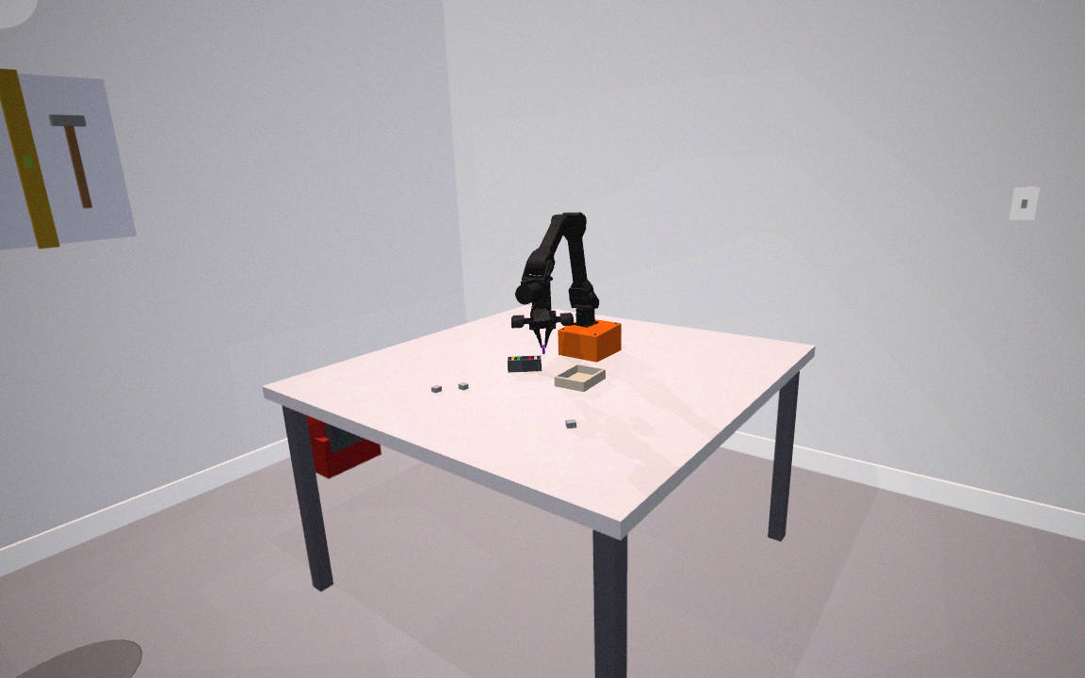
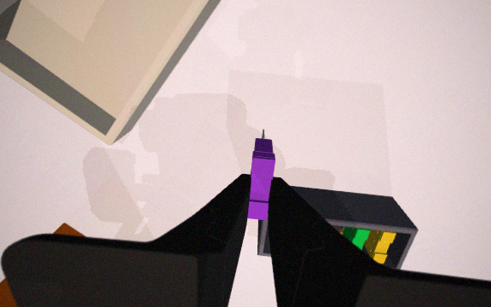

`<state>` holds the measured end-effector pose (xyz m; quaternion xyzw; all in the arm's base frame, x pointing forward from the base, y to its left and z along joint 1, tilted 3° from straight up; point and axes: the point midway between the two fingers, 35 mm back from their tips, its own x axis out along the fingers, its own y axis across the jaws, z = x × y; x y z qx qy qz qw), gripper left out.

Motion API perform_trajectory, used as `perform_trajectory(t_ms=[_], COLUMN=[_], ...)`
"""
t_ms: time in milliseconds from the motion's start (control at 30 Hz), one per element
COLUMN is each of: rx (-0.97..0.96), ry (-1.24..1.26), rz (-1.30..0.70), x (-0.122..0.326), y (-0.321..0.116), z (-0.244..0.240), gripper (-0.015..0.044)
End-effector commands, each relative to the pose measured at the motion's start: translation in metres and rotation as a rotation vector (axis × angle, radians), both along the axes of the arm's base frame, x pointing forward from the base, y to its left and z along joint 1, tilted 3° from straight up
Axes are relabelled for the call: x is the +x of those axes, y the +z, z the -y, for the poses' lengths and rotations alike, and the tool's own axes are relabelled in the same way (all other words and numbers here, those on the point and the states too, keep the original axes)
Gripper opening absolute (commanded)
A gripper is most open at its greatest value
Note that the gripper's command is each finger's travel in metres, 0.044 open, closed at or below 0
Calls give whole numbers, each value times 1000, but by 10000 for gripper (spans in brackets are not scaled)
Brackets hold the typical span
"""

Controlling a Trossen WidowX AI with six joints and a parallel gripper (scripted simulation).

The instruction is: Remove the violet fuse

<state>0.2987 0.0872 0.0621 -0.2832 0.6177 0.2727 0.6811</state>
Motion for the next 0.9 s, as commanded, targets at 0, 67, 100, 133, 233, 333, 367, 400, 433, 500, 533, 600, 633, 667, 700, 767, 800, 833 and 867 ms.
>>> perform_trajectory(t_ms=[0, 67, 100, 133, 233, 333, 367, 400, 433, 500, 533, 600, 633, 667, 700, 767, 800, 833, 867], rx=[-2, -1, 0, 0, 2, 4, 4, 5, 6, 7, 7, 9, 9, 9, 9, 9, 9, 9, 9], ry=[-3, -3, -3, -3, -3, -3, -3, -3, -3, -3, -3, -3, -3, -3, -3, -3, -3, -3, -3], rz=[-2, -2, -2, -2, -2, -2, -2, -2, -2, -2, -2, -2, -2, -1, -1, -1, -1, -1, -1], x=[-2, -4, -5, -6, -10, -15, -17, -19, -21, -26, -28, -33, -34, -35, -35, -35, -34, -34, -34], y=[0, 0, 0, 0, 0, 0, 0, 0, 0, 0, 0, 0, 0, 0, 0, 0, -1, -2, -4], z=[-22, -33, -38, -43, -59, -75, -80, -86, -91, -101, -106, -116, -118, -119, -119, -119, -119, -119, -119], gripper=[0, 0, 0, 0, 0, 0, 0, 0, 0, 0, 0, 0, 0, 0, 0, 0, 0, 0, 0])
